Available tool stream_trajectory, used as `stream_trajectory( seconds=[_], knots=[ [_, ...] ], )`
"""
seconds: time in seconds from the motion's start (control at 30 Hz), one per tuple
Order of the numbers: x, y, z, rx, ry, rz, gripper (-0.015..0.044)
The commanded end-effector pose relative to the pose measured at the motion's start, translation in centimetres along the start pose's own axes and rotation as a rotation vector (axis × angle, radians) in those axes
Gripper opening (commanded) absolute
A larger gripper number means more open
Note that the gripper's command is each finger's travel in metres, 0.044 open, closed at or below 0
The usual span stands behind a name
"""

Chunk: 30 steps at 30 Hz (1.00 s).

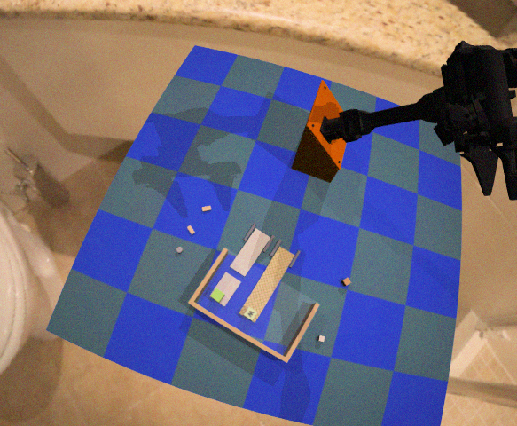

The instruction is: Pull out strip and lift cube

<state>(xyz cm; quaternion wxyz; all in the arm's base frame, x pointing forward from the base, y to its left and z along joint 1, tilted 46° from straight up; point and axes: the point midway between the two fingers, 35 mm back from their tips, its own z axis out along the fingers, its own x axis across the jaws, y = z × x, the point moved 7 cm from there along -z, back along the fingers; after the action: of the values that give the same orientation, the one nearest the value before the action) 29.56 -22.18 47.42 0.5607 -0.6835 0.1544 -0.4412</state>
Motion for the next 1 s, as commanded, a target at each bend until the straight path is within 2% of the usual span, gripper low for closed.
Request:
stream_trajectory(
  seconds=[0.0, 0.3, 0.47, 0.97],
  knots=[
    [-0.1, 0.1, 0.1, 0.001, 0.001, 0.016, 0.0400],
    [-1.9, 7.7, 3.0, 0.045, 0.052, 0.832, 0.0400],
    [-4.5, 13.4, 4.9, 0.073, 0.092, 1.449, 0.0400],
    [-11.6, 22.2, 7.5, 0.135, 0.207, 2.512, 0.0400]
  ],
)
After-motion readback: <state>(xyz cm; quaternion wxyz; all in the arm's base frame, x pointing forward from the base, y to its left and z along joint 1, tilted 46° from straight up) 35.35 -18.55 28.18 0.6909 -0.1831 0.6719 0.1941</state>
